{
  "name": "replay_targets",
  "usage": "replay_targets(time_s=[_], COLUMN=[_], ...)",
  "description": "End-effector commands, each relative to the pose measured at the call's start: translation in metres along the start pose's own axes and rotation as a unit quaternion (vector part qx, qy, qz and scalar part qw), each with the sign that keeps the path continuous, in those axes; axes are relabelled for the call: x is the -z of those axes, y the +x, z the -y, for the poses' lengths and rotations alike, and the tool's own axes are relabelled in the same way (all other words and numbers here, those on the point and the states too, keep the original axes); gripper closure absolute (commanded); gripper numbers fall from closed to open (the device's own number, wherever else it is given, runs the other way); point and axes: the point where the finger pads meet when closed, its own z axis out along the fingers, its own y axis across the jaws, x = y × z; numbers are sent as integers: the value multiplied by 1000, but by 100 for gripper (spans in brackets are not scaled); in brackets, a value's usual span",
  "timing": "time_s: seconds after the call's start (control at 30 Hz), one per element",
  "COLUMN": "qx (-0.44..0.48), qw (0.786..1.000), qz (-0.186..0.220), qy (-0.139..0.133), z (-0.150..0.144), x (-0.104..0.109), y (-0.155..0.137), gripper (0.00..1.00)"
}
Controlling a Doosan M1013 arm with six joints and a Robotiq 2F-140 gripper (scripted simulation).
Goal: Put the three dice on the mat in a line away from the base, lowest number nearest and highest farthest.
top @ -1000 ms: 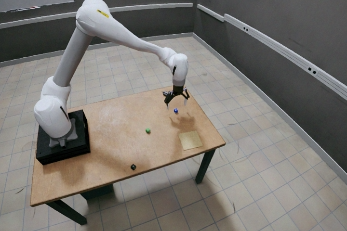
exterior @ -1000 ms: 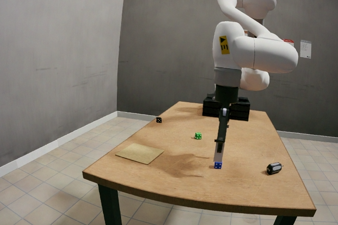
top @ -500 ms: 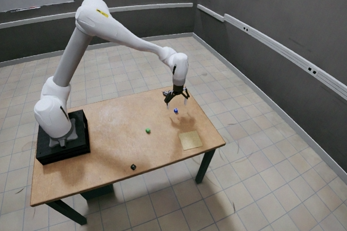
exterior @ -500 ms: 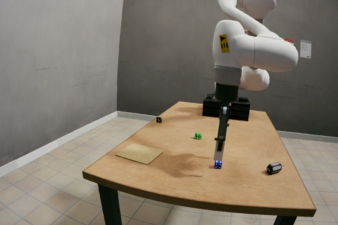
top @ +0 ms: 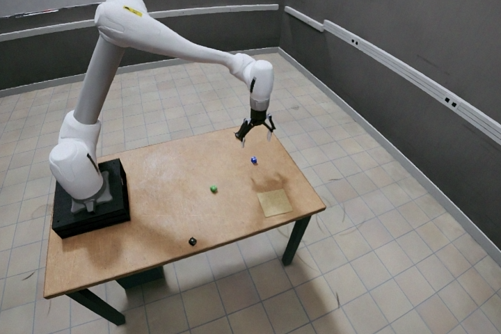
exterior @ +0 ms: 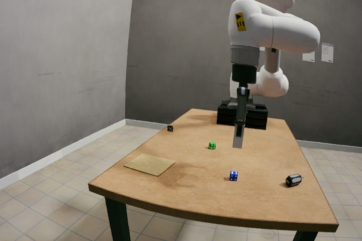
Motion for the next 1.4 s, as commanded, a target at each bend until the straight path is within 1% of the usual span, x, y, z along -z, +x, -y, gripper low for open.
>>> replay_targets(time_s=[0.0, 0.33, 0.4, 0.47, 0.53, 0.6, 0.67, 0.7, 0.73, 0.77, 0.83, 0.87, 0.93, 0.97, 1.03, 1.07, 1.1, 1.17, 1.2, 1.27, 1.3, 1.33, 1.37], qx=[0, 0, 4, 4, 15, 37, 37, 51, 51, 68, 68, 86, 86, 106, 106, 126, 126, 126, 147, 147, 168, 168, 168], qw=[1000, 1000, 1000, 1000, 1000, 999, 999, 999, 999, 998, 998, 996, 996, 994, 994, 992, 992, 992, 989, 989, 986, 986, 986], qz=[0, 0, 0, 0, 1, 1, 1, 1, 1, 1, 1, 1, 1, 1, 1, 1, 1, 1, 1, 1, 1, 1, 1], qy=[1, 1, 1, 1, 1, 1, 1, 1, 1, 1, 1, 2, 2, 2, 2, 2, 2, 2, 2, 2, 2, 2, 2], z=[1, 1, -3, -3, -14, -36, -36, -52, -52, -69, -73, -93, -97, -119, -119, -146, -154, -155, -184, -188, -215, -222, -222], x=[11, 12, 13, 13, 14, 16, 16, 17, 17, 18, 18, 19, 19, 19, 19, 19, 20, 20, 19, 19, 18, 19, 19], y=[0, 0, 8, 8, 32, 76, 76, 103, 103, 128, 133, 160, 165, 190, 190, 217, 226, 227, 252, 255, 274, 280, 280], gripper=[0, 0, 0, 0, 0, 0, 0, 0, 0, 0, 0, 0, 0, 0, 0, 0, 0, 0, 0, 0, 0, 0, 0])
